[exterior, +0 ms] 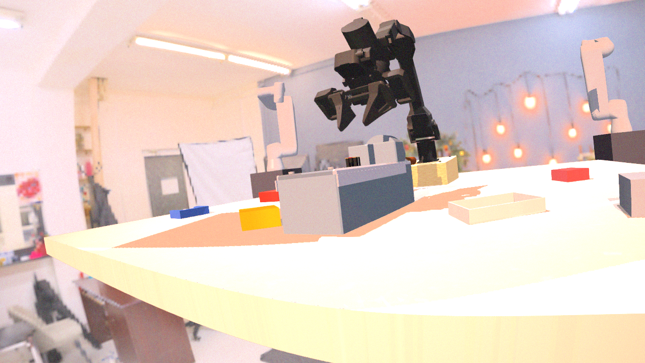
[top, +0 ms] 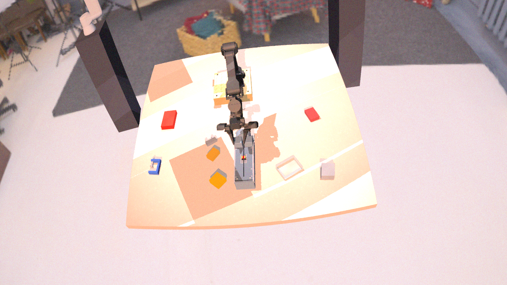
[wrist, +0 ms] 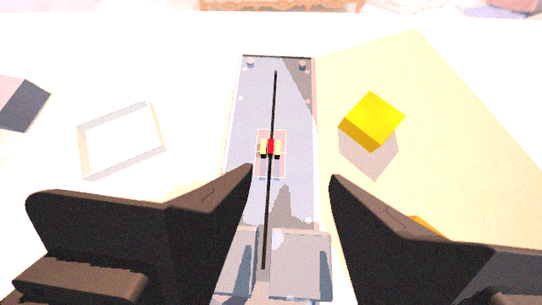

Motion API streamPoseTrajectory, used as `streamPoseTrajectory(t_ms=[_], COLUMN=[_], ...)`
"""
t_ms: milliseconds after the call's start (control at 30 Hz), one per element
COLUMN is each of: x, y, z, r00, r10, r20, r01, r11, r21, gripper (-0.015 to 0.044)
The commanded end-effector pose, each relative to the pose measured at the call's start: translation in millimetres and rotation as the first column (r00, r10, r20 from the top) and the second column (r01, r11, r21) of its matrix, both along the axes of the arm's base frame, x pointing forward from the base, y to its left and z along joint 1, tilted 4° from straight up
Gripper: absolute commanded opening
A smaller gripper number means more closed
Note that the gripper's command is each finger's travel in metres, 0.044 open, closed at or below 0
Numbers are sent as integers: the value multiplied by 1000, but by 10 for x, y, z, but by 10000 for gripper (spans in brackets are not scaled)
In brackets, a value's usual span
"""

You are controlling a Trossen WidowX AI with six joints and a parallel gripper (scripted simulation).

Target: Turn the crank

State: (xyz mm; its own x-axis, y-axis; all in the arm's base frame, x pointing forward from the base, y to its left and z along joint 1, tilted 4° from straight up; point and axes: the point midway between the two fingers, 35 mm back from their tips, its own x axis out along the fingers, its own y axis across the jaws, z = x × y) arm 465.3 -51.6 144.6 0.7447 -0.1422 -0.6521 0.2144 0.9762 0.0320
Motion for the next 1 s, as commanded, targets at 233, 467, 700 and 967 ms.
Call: streamPoseTrajectory(t_ms=[233, 467, 700, 967], x=[0, 0, 0, 0], y=[-2, -2, -2, -2], z=[0, 0, 0, 0], r00=[1000, 1000, 1000, 1000], r10=[-1, -1, -1, -1], r20=[0, 0, 0, 0], r01=[1, 1, 1, 1], r11=[1000, 1000, 1000, 1000], r21=[-1, -1, -1, -1], gripper=[414, 230, 46, 0])
